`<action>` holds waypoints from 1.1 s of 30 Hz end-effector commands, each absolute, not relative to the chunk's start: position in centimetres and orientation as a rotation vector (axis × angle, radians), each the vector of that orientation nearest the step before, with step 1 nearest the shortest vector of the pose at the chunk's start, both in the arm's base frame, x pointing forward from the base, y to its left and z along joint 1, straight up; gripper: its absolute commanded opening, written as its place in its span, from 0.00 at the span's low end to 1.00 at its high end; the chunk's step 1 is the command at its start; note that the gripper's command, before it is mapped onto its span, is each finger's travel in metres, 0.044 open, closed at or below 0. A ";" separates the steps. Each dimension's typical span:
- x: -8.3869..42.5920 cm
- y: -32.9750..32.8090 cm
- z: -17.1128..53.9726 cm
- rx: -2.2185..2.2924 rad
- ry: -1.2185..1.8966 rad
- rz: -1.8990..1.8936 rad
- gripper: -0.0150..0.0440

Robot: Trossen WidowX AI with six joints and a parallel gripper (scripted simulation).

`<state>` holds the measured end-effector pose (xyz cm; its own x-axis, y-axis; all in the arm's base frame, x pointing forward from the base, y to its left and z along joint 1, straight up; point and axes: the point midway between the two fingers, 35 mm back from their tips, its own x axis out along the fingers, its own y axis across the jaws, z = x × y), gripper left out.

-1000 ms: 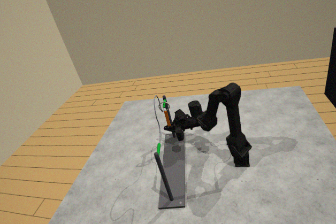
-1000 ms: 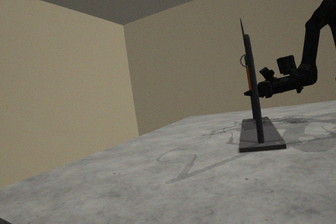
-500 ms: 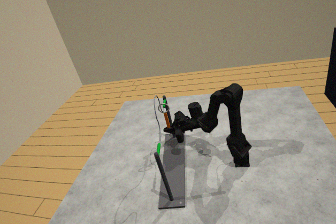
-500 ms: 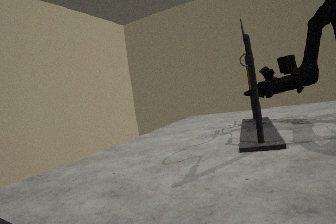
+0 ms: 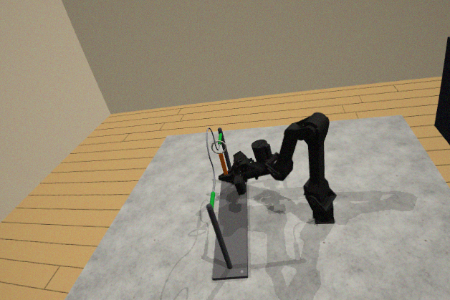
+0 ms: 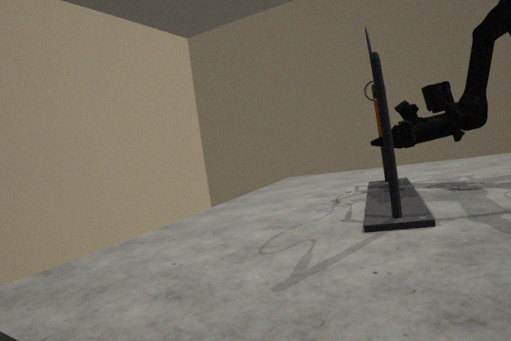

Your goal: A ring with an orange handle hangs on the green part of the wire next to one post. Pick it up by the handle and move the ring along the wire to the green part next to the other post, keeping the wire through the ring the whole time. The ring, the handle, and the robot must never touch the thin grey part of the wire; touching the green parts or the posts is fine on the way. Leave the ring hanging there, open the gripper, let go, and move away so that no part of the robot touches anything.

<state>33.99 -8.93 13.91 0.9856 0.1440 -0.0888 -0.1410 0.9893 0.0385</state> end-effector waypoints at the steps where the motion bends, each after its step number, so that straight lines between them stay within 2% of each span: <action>1: 33.8 -8.1 14.2 0.058 0.086 0.143 0.00; 33: 31.9 0.8 17.3 0.587 0.177 0.190 0.00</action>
<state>32.18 0.23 16.02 0.9699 0.2129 -0.1180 -0.1195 0.8387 0.5313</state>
